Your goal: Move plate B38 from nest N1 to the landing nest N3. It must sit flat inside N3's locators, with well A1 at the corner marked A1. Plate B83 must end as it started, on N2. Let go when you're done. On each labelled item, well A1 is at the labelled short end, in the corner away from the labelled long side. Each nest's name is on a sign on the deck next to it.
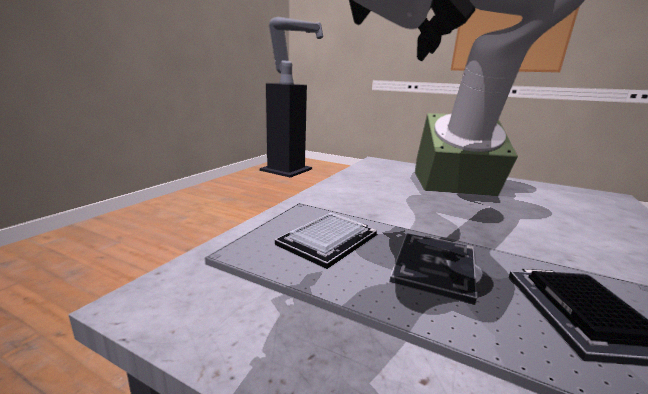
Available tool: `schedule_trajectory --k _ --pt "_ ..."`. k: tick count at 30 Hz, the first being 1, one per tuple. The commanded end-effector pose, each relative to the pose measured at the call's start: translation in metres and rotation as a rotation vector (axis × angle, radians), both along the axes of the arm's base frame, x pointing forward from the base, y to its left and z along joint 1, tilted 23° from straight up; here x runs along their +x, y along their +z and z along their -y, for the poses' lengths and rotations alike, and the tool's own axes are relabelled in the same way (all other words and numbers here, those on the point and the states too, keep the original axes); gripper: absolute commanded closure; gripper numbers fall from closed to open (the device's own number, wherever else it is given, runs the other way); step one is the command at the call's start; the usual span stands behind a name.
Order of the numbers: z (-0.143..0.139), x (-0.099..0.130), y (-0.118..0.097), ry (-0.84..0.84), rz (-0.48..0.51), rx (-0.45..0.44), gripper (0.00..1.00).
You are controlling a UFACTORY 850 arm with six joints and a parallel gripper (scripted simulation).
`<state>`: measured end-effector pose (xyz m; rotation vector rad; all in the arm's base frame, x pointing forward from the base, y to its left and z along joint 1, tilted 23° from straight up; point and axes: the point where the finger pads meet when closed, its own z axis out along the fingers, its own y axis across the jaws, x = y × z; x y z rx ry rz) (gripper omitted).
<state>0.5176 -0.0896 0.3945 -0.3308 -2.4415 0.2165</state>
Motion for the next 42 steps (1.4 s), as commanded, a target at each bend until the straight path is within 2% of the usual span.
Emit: schedule_trajectory --k 1,17,31,34,42 --pt "0.000 0.000 0.001 0.000 0.002 0.000 0.00" --pt "0.000 0.000 0.001 0.000 0.002 0.000 0.00" --pt "-0.027 -0.006 -0.053 -0.297 0.094 0.137 0.00" --pt "-0.027 -0.006 -0.053 -0.297 0.094 0.137 0.00" --pt "-0.043 -0.004 -0.082 -0.530 0.143 0.202 0.00"
